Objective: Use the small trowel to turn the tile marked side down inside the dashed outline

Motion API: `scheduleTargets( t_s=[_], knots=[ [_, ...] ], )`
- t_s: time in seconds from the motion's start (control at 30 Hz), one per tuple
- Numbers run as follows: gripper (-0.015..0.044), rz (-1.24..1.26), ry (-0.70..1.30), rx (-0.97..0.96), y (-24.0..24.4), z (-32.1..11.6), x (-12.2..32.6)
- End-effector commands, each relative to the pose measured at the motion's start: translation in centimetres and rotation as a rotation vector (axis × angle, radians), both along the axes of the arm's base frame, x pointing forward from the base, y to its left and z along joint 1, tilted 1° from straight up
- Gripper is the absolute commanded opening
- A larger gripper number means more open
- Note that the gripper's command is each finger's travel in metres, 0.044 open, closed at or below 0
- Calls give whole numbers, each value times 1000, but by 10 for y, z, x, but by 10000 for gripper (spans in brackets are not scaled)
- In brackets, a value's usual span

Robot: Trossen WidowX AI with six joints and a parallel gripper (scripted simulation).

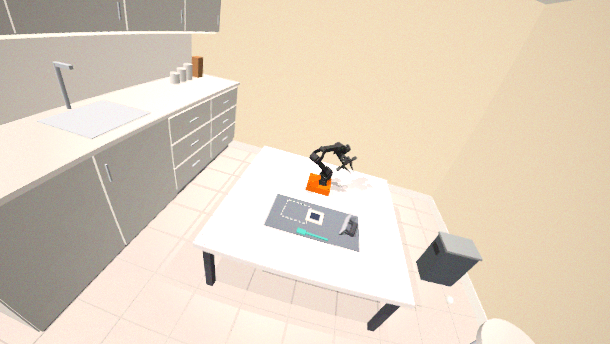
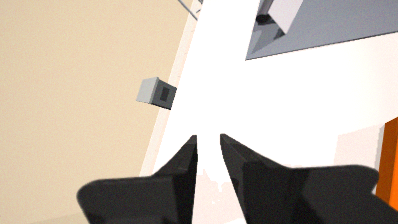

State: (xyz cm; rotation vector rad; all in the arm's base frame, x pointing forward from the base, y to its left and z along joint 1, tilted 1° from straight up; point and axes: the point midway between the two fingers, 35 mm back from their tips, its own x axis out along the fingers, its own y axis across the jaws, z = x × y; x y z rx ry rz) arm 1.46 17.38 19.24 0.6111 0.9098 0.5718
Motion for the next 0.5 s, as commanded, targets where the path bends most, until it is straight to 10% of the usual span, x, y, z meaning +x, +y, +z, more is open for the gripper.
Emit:
scheduleTargets(
  t_s=[0.0, 0.47],
  knots=[
    [100, 32, -75, -100, 7, 5, 2],
    [100, 185, -292, -478, 32, 12, 15]
  ],
)
